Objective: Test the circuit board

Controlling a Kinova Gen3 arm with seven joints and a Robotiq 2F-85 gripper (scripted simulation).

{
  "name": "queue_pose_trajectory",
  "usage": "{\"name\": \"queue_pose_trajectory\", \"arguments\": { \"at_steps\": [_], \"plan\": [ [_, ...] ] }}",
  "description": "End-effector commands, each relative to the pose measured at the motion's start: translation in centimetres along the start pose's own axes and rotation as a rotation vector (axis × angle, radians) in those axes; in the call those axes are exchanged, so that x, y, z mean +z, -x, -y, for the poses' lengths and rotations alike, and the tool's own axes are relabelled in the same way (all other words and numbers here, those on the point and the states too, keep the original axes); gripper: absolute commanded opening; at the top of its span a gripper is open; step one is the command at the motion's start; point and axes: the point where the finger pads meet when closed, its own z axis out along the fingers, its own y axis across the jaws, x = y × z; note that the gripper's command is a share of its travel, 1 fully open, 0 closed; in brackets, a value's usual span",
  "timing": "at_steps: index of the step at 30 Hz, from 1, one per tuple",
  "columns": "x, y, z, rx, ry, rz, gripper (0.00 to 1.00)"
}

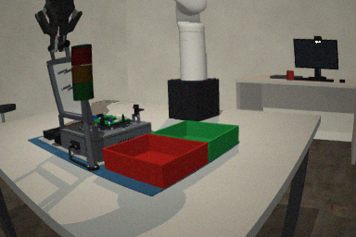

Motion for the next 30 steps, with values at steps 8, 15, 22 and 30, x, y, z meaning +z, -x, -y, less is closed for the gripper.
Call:
{"name": "queue_pose_trajectory", "arguments": {
  "at_steps": [8, 15, 22, 30],
  "plan": [
    [-0.1, -0.2, 2.0, 0.003, -0.013, -0.005, 0.00],
    [-0.2, -0.2, 3.4, 0.003, -0.012, -0.005, 0.00],
    [-0.2, -0.2, 4.5, 0.003, -0.012, -0.005, 0.00],
    [0.0, -0.4, 6.9, 0.005, -0.019, -0.012, 0.00]
  ]
}}
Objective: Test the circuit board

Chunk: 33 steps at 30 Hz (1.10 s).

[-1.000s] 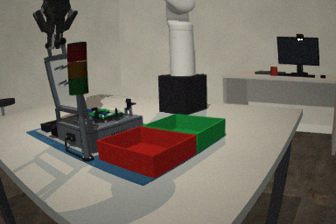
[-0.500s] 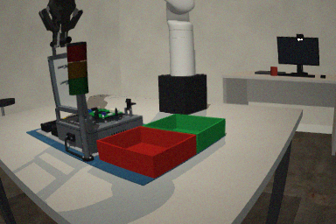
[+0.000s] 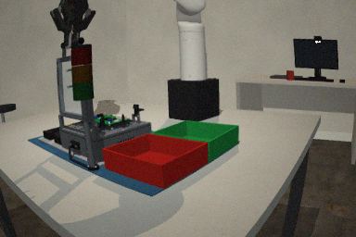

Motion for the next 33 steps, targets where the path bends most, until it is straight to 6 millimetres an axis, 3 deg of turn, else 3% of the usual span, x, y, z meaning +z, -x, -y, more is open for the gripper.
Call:
{"name": "queue_pose_trajectory", "arguments": {
  "at_steps": [1, 25, 33],
  "plan": [
    [0.4, -0.4, 3.2, 0.003, -0.052, -0.010, 0.00],
    [2.5, -0.7, 9.5, 0.004, -0.045, -0.020, 0.00],
    [4.5, -0.3, 12.0, 0.004, -0.040, -0.010, 0.00]
  ]
}}
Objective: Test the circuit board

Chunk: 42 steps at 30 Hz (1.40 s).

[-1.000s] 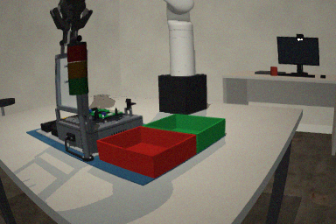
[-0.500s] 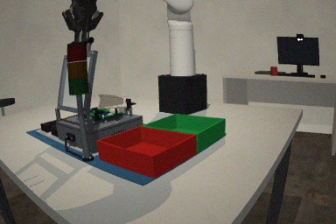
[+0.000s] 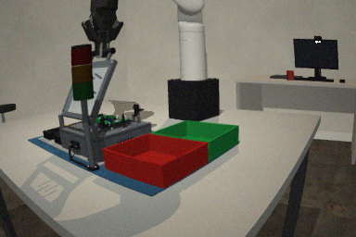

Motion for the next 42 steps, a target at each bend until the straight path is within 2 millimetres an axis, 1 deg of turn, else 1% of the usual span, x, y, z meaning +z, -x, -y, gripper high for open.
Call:
{"name": "queue_pose_trajectory", "arguments": {
  "at_steps": [1, 7, 9, 17, 22, 24, 26, 36, 42],
  "plan": [
    [2.2, -0.3, 2.4, 0.004, -0.033, -0.019, 0.00],
    [4.1, -0.6, 4.4, -0.002, -0.033, -0.020, 0.00],
    [4.1, -0.6, 4.4, -0.002, -0.033, -0.020, 0.00],
    [6.7, -0.7, 6.3, -0.003, -0.034, -0.021, 0.00],
    [8.1, -0.7, 7.1, -0.003, -0.034, -0.021, 0.00],
    [8.6, -0.7, 7.3, -0.003, -0.034, -0.021, 0.00],
    [8.6, -0.7, 7.3, -0.003, -0.034, -0.021, 0.00],
    [10.8, -0.8, 8.2, -0.003, -0.035, -0.022, 0.00],
    [11.8, -0.8, 8.3, -0.002, -0.034, -0.022, 0.00]
  ]
}}
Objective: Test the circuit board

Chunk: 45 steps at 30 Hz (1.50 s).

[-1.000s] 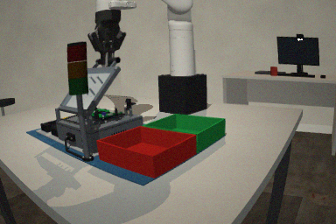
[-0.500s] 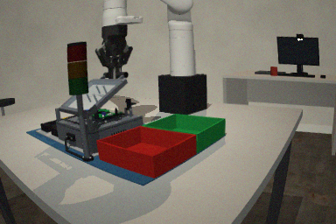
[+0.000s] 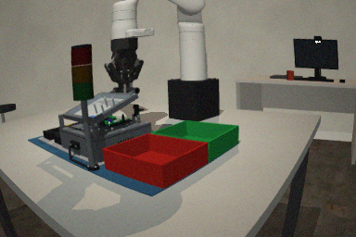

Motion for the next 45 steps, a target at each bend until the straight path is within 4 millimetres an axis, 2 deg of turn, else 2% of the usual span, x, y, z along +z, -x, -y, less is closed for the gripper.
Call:
{"name": "queue_pose_trajectory", "arguments": {
  "at_steps": [1, 16, 45],
  "plan": [
    [0.7, -0.6, 0.1, 0.002, -0.005, -0.015, 0.00],
    [2.8, -0.5, 0.1, 0.005, 0.002, -0.011, 0.00],
    [4.2, -0.5, 0.2, 0.004, 0.000, -0.012, 0.00]
  ]
}}
